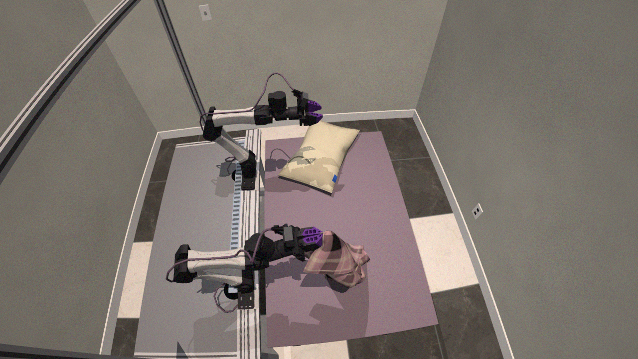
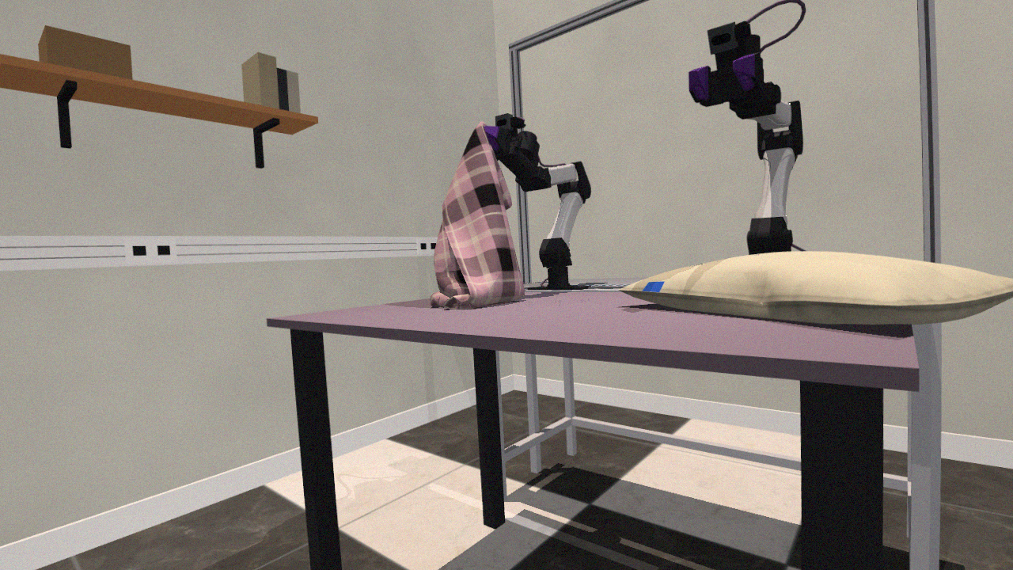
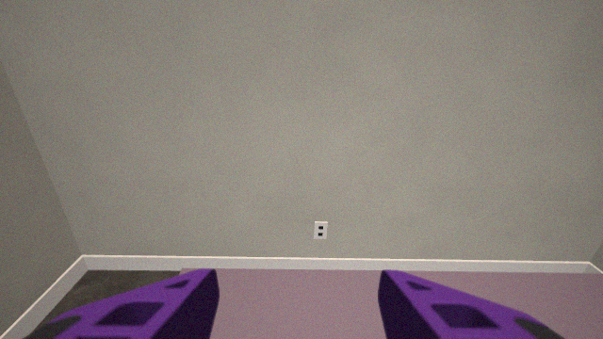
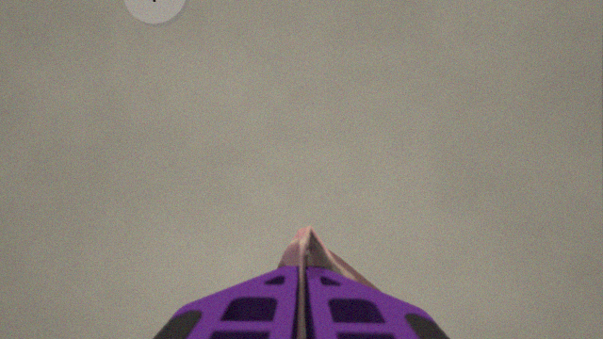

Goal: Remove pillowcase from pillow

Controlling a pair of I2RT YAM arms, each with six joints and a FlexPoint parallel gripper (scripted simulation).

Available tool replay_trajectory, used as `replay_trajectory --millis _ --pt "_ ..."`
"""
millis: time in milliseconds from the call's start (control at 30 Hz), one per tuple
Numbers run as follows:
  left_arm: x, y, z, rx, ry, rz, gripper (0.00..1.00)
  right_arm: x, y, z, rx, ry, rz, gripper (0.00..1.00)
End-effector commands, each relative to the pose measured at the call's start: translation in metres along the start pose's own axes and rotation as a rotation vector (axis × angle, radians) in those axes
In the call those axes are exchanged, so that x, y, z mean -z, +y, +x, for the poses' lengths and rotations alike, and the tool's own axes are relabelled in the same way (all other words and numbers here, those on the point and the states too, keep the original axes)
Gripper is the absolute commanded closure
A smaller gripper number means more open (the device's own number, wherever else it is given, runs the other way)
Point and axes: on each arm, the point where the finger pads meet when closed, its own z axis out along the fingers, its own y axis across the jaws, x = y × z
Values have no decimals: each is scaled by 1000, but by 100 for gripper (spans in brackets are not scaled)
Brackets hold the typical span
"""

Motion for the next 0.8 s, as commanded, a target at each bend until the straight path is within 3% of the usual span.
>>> replay_trajectory --millis 0,433,767 --pt "0 -3 3 5 0 14 40 11 2 -2 -11 -36 -4 100" --pt "0 -3 3 5 0 14 40 23 2 12 -7 -19 -5 100" --pt "0 -3 3 5 0 14 40 49 3 29 -9 -32 -9 100"
